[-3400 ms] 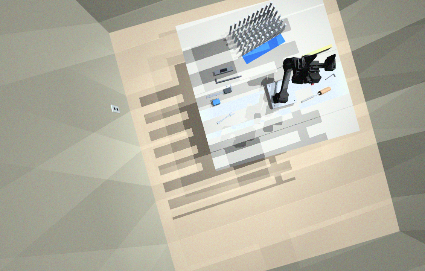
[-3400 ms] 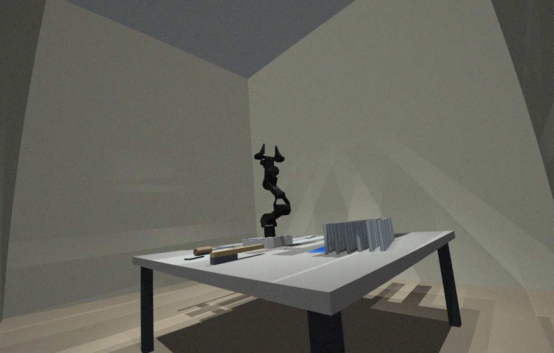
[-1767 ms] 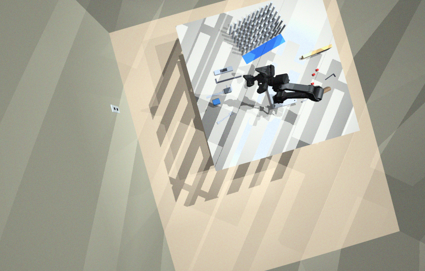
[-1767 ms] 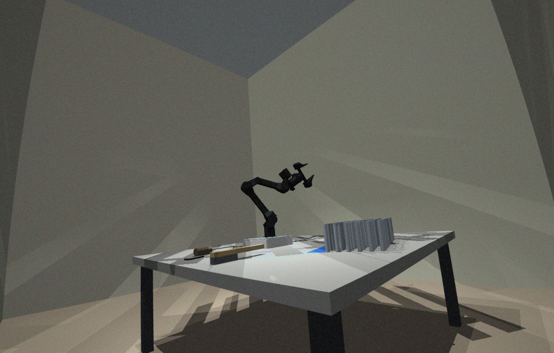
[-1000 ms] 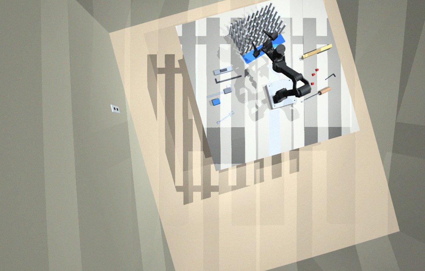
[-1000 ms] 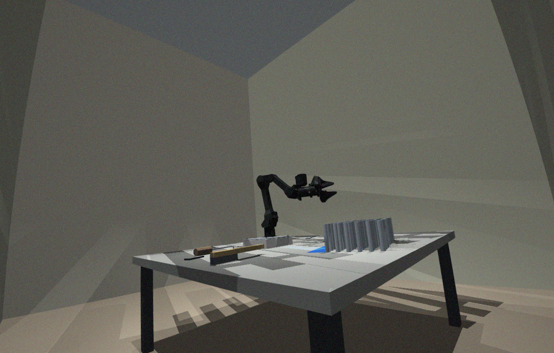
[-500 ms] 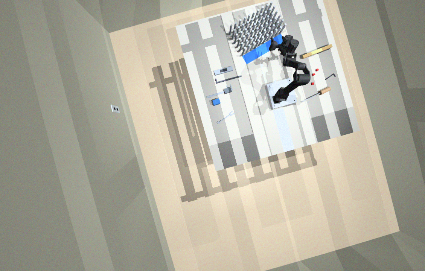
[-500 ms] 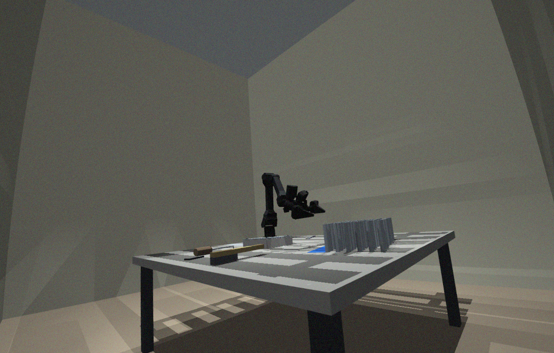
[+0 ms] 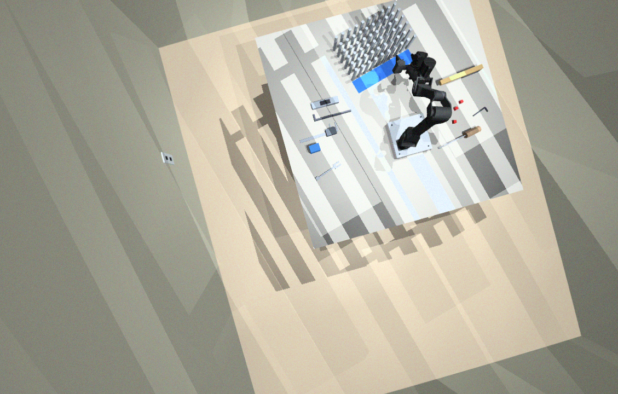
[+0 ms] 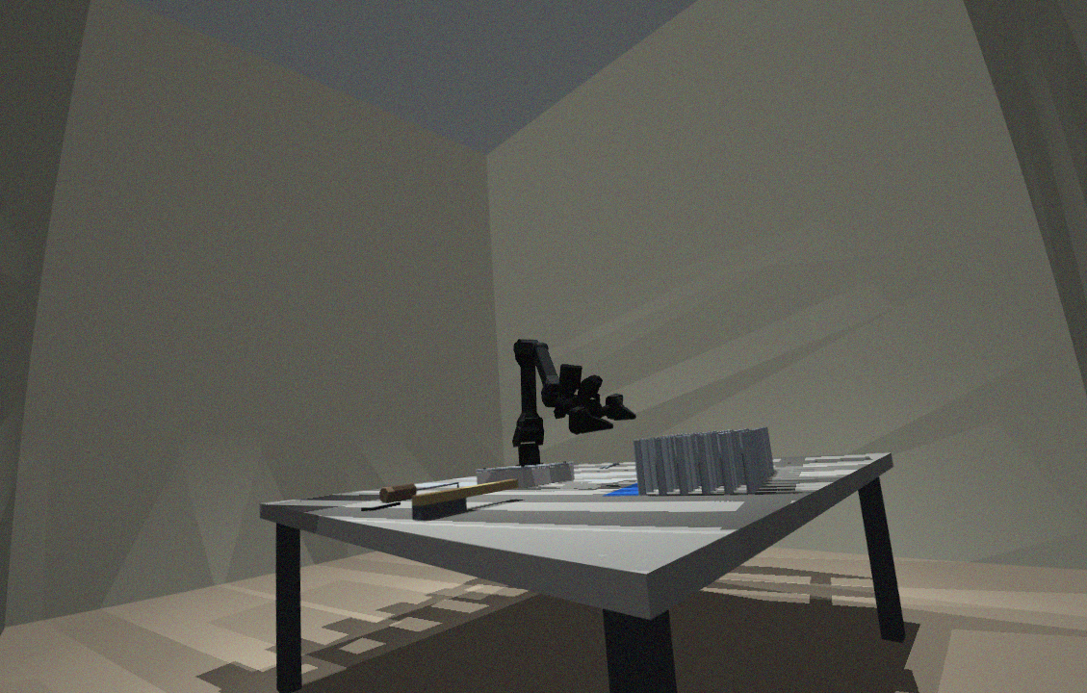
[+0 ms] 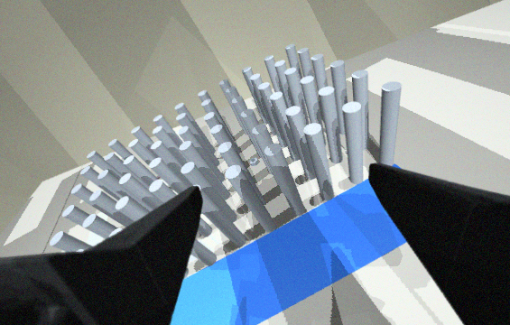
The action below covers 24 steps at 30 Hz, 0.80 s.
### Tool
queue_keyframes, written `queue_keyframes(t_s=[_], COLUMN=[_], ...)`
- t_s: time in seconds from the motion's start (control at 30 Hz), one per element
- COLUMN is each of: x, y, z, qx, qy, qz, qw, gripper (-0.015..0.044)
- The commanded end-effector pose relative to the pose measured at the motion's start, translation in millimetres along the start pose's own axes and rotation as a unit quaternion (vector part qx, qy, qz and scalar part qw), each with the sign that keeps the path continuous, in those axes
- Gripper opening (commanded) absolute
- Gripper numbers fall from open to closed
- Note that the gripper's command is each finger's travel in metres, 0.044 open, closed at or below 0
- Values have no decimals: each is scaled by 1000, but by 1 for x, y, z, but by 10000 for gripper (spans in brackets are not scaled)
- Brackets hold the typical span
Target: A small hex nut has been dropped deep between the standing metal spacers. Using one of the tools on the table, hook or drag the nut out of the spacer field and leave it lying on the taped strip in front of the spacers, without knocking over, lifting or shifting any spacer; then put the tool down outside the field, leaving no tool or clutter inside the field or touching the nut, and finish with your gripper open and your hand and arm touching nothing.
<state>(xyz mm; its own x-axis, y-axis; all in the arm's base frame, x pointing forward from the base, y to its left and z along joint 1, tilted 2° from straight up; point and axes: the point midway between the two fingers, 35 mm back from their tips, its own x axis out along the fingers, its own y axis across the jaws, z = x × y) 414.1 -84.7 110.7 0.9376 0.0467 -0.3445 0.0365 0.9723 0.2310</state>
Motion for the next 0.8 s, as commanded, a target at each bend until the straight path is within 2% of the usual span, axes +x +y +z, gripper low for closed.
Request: queue_keyframes(t_s=[0.0, 0.63, 0.77], x=[0, 0, 1], y=[0, 0, -23], z=[-1, -1, 2], qx=[3, 3, 9], qy=[1, 1, 10], qz=[1, 1, -29], qw=[1000, 1000, 999], gripper=[440, 440, 440])
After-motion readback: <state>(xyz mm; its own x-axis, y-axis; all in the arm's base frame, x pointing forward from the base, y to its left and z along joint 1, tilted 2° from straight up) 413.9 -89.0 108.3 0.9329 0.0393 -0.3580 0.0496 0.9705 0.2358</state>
